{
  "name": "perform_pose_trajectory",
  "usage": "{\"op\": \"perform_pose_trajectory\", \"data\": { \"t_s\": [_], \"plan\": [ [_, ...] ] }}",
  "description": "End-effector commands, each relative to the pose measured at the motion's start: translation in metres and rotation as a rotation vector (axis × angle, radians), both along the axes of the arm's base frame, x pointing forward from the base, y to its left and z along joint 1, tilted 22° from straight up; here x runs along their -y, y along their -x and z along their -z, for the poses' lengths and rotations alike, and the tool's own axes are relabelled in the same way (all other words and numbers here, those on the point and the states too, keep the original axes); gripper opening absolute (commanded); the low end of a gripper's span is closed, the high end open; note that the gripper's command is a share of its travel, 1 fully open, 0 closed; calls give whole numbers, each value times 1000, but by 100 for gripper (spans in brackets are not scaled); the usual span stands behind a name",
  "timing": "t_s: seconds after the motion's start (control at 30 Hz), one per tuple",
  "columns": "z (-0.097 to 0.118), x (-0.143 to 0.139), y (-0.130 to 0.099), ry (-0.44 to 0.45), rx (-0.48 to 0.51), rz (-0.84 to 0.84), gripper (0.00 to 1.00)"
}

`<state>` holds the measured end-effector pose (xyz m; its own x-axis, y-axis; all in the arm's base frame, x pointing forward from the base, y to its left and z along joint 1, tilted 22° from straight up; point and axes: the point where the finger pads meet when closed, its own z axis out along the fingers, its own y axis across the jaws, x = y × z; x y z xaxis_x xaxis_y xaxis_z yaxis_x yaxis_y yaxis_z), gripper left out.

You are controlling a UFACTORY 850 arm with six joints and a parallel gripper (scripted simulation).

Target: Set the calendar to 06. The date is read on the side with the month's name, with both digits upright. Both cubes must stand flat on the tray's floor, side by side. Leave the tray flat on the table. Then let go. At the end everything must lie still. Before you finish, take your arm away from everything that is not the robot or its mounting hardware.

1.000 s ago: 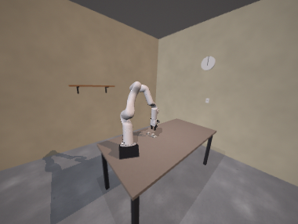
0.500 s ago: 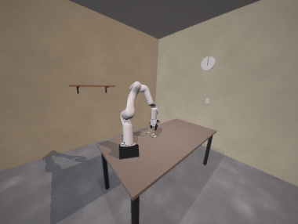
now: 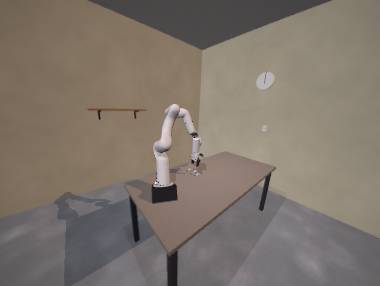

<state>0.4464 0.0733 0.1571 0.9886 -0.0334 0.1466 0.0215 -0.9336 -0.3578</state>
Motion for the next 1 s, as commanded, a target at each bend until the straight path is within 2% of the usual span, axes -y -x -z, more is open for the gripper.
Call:
{"op": "perform_pose_trajectory", "data": {
  "t_s": [0.0, 0.07, 0.17, 0.23, 0.53, 0.6, 0.7, 0.97],
  "plan": [
    [-1, -8, 0, -15, -55, 129, 100],
    [-1, -9, 0, -16, -57, 136, 100],
    [-2, -18, 1, -39, -115, 286, 100],
    [-3, -20, 1, -44, -126, 316, 100],
    [-5, -41, 4, -95, -249, 637, 100],
    [-5, -41, 4, -95, -249, 637, 100],
    [-6, -50, 5, -117, -301, 775, 100],
    [-7, -64, 8, -154, -387, 999, 100]
  ]
}}
